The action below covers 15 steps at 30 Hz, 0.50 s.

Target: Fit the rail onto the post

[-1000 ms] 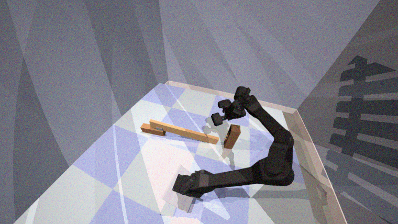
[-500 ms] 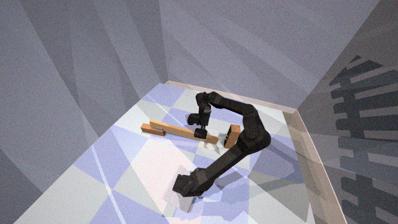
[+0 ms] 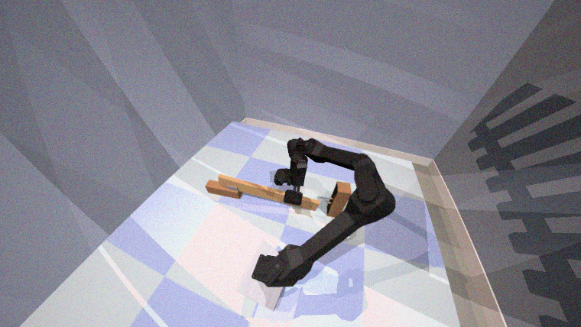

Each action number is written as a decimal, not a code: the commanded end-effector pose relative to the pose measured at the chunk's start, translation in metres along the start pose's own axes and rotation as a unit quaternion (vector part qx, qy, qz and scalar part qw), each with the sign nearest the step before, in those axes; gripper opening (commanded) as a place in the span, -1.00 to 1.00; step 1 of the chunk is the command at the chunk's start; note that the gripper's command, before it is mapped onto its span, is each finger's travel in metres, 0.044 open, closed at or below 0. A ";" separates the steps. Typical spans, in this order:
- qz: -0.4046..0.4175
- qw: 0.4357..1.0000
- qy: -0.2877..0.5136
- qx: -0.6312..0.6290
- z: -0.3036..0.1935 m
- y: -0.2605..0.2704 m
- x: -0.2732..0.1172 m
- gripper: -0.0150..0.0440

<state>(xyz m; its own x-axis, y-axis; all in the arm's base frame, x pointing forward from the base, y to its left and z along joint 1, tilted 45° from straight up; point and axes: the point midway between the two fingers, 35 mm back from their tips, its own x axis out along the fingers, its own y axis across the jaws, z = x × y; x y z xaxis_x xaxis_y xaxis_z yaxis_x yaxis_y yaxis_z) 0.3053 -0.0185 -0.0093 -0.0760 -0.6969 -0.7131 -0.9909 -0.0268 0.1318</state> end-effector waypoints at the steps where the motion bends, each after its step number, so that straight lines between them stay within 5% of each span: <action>1: 0.001 1.000 0.003 -0.004 0.000 0.002 0.007 1.00; 15: 0.001 1.000 0.003 -0.004 -0.001 0.002 0.029 1.00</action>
<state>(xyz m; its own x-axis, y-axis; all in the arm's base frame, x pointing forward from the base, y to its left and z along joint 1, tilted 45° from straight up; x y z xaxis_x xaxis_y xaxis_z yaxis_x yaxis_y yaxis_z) 0.3037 -0.0360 -0.0259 -0.0754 -0.6976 -0.7125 -0.9910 -0.0270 0.1313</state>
